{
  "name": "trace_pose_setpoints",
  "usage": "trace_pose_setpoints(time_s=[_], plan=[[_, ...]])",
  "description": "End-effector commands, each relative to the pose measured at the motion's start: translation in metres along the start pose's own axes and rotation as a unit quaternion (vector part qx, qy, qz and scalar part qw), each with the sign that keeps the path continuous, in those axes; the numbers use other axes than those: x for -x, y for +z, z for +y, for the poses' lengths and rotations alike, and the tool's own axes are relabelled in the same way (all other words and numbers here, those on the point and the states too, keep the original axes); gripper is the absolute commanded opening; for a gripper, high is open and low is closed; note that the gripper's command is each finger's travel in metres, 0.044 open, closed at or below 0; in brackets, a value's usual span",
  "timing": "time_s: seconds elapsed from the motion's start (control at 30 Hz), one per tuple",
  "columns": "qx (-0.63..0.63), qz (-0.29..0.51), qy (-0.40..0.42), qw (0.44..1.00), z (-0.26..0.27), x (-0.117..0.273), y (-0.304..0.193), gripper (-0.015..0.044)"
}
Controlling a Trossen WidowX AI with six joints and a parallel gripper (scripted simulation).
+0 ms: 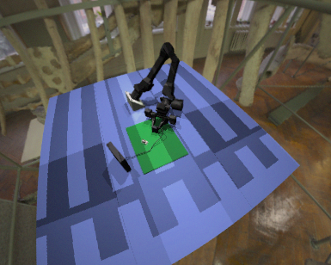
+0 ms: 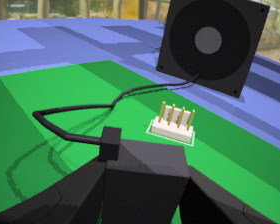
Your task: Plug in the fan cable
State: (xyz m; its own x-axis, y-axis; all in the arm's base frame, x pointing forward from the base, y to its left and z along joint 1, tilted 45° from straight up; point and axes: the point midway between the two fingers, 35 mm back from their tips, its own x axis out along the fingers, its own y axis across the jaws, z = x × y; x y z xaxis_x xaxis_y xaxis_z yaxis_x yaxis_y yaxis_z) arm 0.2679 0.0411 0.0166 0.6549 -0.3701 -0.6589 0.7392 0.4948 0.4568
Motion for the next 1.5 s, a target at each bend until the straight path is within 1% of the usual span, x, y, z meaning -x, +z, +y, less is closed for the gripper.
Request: trace_pose_setpoints(time_s=[0.0, 1.33, 1.47], plan=[[0.001, 0.000, 0.000, 1.000, -0.0001, 0.0000, 0.0001, 0.0000], [0.001, 0.000, 0.000, 1.000, -0.0001, 0.0000, 0.0001, 0.0000], [0.000, 0.000, 0.000, 1.000, 0.0001, 0.0000, 0.0002, 0.0105]])
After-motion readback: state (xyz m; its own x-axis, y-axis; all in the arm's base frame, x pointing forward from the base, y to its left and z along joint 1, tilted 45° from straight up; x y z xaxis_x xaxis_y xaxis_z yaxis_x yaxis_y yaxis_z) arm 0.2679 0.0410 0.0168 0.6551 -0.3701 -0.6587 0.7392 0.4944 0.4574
